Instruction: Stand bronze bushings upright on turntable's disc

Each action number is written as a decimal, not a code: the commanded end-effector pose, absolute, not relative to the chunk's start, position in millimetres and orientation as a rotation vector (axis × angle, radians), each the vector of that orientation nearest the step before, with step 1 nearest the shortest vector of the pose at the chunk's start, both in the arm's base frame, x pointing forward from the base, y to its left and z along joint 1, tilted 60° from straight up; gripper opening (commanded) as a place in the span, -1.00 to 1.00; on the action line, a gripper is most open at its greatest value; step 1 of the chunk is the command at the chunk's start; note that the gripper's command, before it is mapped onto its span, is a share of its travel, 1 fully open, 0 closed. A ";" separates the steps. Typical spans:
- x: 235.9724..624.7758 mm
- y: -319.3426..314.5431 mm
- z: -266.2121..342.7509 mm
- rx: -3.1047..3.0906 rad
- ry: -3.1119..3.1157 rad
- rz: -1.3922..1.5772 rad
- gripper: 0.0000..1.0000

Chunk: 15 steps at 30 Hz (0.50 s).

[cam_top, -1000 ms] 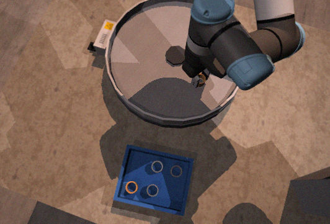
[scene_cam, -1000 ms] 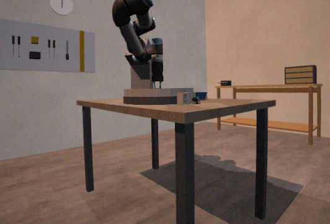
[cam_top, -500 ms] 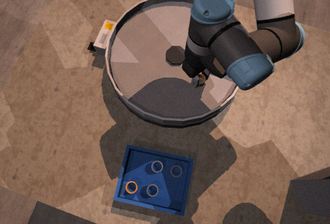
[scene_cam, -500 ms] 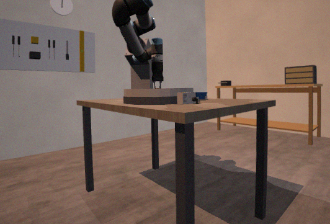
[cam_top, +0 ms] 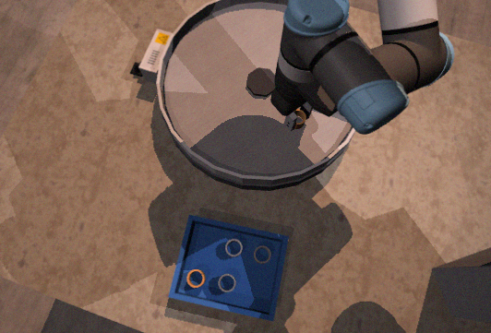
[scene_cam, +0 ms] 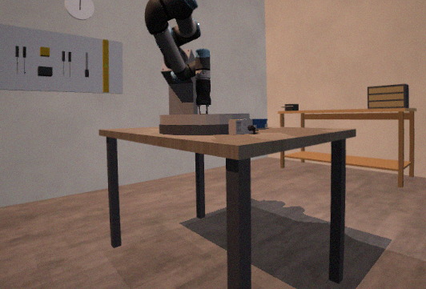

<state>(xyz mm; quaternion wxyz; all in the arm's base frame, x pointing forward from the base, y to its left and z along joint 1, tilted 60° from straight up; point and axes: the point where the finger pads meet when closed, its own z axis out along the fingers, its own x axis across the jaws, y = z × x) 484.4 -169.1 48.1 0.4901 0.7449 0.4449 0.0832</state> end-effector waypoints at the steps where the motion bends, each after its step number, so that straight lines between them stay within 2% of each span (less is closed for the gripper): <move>1: 485.5 -169.9 48.9 1.807 1.079 0.204 -1.00; 15: 487.4 -172.8 47.1 1.808 1.078 0.204 -1.00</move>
